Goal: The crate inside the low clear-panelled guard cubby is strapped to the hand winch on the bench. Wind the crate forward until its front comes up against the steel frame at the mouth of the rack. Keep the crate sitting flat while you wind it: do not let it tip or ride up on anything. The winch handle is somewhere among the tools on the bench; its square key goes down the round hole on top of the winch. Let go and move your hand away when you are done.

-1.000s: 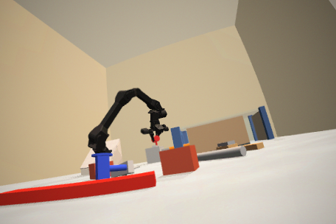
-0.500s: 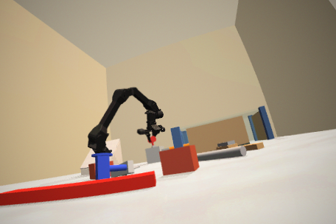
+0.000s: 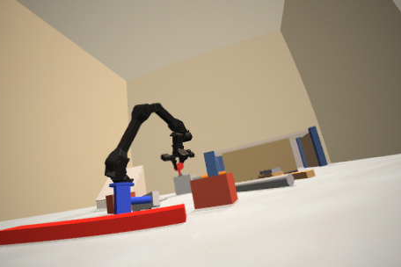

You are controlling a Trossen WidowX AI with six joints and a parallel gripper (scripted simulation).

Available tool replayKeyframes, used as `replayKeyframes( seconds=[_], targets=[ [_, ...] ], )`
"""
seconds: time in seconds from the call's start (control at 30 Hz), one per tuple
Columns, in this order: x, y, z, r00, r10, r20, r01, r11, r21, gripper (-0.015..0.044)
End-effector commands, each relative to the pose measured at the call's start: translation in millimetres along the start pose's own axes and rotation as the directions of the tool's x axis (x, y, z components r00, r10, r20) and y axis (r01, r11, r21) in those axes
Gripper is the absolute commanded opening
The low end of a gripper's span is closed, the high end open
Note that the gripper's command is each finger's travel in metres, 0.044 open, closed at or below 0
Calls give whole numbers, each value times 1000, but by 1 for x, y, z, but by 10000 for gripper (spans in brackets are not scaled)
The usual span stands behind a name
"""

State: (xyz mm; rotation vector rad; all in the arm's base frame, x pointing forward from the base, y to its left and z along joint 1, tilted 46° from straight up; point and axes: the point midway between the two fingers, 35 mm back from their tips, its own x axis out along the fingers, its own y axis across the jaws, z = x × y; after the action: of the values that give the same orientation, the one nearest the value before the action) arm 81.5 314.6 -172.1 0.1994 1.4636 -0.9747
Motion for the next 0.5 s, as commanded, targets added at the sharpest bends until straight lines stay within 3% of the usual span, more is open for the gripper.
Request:
replayKeyframes(
  seconds=[0.0,0.47],
  targets=[
    [3,-16,0,999,-34,6,34,999,2,0],
    [2,-33,1,999,-36,6,36,999,2,0]
  ],
)
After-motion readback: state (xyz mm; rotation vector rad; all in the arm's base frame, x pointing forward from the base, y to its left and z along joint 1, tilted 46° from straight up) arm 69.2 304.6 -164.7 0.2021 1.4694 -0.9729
